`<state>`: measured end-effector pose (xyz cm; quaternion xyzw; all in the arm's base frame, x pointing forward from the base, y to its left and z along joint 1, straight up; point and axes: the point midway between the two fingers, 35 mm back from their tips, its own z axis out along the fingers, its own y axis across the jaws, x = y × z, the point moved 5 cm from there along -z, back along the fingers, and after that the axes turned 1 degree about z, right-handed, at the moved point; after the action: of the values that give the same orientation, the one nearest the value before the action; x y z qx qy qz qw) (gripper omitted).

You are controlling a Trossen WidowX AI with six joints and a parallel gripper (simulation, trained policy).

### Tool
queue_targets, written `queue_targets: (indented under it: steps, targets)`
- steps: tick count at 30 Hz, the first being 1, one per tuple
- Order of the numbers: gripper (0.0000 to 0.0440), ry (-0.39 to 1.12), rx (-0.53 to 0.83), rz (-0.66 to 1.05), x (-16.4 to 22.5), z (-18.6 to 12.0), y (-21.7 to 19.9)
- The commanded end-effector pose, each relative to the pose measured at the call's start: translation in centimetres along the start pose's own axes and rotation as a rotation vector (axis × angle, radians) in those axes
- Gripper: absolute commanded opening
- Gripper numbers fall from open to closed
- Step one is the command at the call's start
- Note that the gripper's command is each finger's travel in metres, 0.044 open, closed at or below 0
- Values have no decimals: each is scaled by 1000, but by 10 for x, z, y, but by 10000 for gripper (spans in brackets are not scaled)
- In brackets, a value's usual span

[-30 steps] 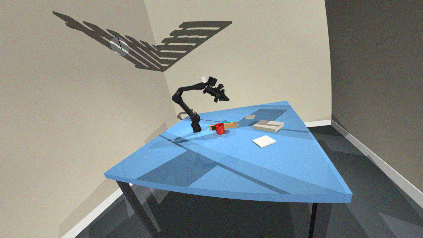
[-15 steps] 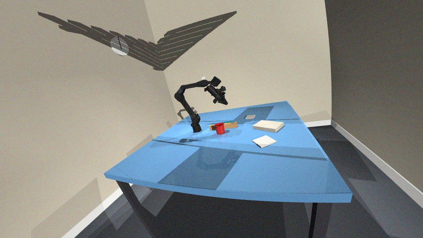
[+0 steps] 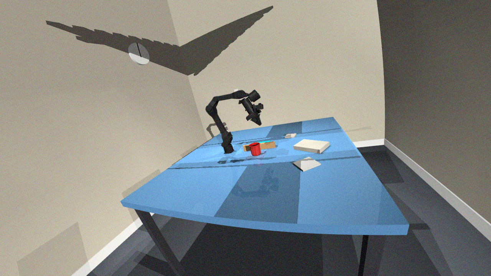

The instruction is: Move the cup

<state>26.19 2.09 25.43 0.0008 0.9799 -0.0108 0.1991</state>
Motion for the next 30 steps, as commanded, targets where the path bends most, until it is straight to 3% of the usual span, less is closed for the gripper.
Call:
queue_targets:
  steps: [1, 30]
  targets:
    - [104, 68, 17, -26, 2, 3, -5]
    - [129, 397, 55, -152, 25, 50, -51]
